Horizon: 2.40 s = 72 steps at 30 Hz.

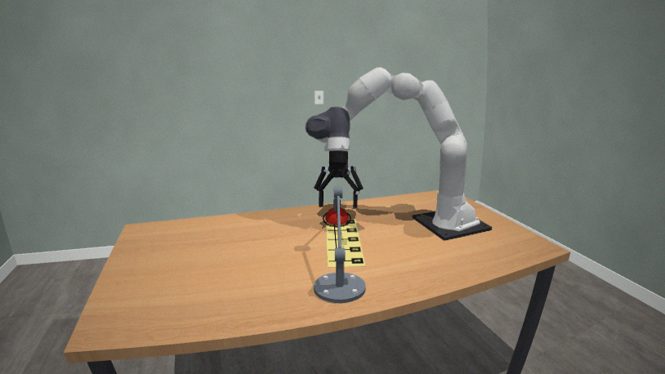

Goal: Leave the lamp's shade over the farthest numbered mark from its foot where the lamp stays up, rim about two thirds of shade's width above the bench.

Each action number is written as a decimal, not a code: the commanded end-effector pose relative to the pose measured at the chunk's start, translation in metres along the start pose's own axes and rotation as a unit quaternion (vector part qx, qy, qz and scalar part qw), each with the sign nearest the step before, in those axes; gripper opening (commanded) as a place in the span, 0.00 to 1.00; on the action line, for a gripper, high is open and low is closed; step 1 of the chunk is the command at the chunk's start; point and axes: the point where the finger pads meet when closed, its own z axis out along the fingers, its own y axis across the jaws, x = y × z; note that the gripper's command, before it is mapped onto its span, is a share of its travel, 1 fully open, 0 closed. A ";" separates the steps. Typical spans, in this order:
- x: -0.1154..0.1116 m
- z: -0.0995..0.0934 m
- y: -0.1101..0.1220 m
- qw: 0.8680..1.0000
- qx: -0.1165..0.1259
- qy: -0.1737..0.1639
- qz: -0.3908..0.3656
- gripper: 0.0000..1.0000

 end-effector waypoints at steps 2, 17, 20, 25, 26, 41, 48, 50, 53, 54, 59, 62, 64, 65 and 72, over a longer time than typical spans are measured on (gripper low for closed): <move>0.002 0.000 -0.001 0.995 -0.008 -0.006 -0.103 1.00; 0.002 0.000 -0.002 0.995 -0.005 -0.005 -0.103 1.00; 0.002 0.001 -0.002 0.995 -0.004 -0.005 -0.103 1.00; 0.001 0.001 -0.003 0.995 -0.003 -0.005 -0.096 0.10; 0.001 0.001 -0.002 0.996 -0.002 -0.004 -0.089 0.10; 0.000 0.001 -0.001 1.000 0.005 0.000 0.000 0.10; -0.001 0.001 -0.001 1.000 0.005 0.000 -0.002 0.10; -0.001 0.001 -0.001 1.000 0.005 0.000 -0.002 0.10; -0.001 0.001 -0.001 1.000 0.005 0.000 -0.003 0.10; -0.001 0.001 -0.001 1.000 0.005 0.000 -0.003 0.10; -0.002 0.000 -0.001 1.000 0.005 0.000 -0.010 0.10; -0.006 -0.002 0.000 1.000 0.003 -0.001 -0.031 0.10; -0.008 -0.004 0.000 0.999 0.001 -0.002 -0.045 0.10; -0.009 -0.004 0.001 0.999 0.001 -0.002 -0.052 0.10; -0.017 -0.009 0.003 0.995 -0.004 -0.005 -0.100 0.10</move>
